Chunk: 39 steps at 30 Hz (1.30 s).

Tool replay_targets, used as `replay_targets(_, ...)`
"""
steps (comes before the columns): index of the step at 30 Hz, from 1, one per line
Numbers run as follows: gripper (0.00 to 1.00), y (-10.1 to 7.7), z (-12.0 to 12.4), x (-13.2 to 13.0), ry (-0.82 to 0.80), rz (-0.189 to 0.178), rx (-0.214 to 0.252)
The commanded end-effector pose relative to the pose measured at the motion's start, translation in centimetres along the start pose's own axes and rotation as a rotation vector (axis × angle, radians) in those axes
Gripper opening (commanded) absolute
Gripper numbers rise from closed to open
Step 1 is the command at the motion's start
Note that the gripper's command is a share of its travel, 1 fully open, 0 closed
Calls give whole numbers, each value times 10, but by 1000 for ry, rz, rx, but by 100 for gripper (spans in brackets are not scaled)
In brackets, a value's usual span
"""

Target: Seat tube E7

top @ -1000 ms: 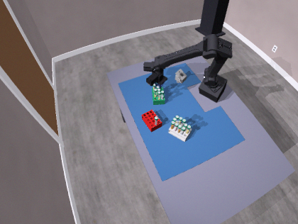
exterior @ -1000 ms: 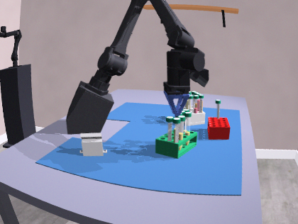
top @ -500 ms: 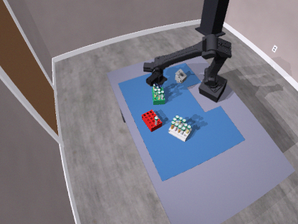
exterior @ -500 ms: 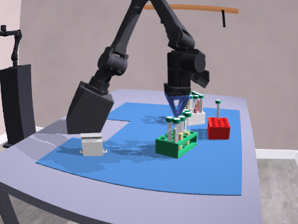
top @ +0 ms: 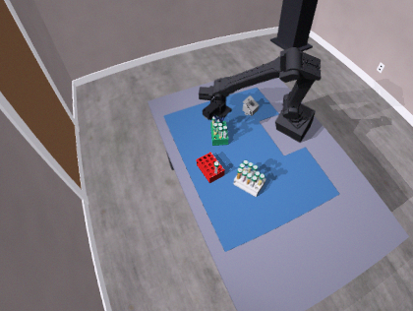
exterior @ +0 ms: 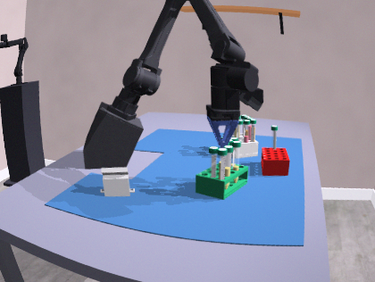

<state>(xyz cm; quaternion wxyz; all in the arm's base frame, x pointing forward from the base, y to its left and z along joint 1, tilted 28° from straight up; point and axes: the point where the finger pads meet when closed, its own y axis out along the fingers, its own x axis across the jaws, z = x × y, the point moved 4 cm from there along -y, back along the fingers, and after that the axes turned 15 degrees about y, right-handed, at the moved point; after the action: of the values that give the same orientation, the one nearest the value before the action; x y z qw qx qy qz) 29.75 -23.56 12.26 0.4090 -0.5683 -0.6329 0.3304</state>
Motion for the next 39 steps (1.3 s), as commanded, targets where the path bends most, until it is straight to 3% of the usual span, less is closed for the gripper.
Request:
replay_targets(1, 0, 5, 2, 0, 3, 3, -4)
replay_targets(13, 0, 5, 2, 0, 3, 3, -4)
replay_targets(16, 0, -10, 3, -1, -1, 16, -13)
replay_targets(25, 0, -18, 2, -1, -1, 16, -14)
replay_targets(28, 0, -32, -16, -10, -19, 41, -40)
replay_targets(39, 0, -44, -22, -14, -19, 42, -42)
